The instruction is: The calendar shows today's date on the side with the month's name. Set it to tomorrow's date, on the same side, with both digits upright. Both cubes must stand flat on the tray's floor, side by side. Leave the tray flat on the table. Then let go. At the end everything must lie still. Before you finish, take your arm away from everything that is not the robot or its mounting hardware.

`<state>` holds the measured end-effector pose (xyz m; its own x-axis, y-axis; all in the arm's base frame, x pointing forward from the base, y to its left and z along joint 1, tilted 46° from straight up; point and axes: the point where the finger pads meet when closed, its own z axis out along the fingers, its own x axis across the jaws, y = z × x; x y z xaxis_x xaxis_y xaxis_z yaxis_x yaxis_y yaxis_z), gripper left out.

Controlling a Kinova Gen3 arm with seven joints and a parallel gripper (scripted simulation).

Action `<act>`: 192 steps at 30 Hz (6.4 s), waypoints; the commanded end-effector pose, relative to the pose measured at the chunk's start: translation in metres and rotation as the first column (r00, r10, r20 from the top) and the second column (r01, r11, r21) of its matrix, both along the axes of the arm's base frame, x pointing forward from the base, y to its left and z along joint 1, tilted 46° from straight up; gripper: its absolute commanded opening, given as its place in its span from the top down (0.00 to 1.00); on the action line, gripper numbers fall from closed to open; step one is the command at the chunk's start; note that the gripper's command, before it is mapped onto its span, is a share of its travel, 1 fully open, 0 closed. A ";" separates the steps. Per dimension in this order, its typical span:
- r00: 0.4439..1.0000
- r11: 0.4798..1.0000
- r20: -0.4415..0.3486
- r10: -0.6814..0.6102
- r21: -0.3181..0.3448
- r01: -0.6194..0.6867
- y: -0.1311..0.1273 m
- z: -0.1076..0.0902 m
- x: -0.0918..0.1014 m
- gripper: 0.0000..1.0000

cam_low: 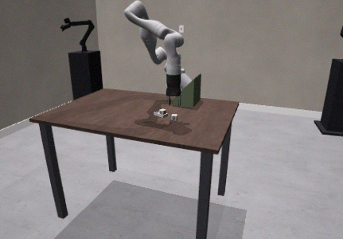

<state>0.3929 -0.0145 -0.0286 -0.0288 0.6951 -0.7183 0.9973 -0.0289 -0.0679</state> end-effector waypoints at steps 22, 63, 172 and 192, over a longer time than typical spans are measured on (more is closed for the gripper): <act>1.000 1.000 0.006 0.004 0.004 -0.004 0.004 0.003 0.002 0.13; 1.000 1.000 0.006 0.004 0.004 -0.004 -0.008 -0.009 0.002 0.13; 1.000 1.000 0.006 0.004 0.004 -0.004 -0.033 -0.034 0.000 0.13; 1.000 1.000 0.006 0.004 0.004 -0.004 -0.033 -0.034 0.000 0.13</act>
<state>0.3925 -0.0485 -0.0628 -0.0270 0.6969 -0.7166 0.9977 -0.0263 -0.0631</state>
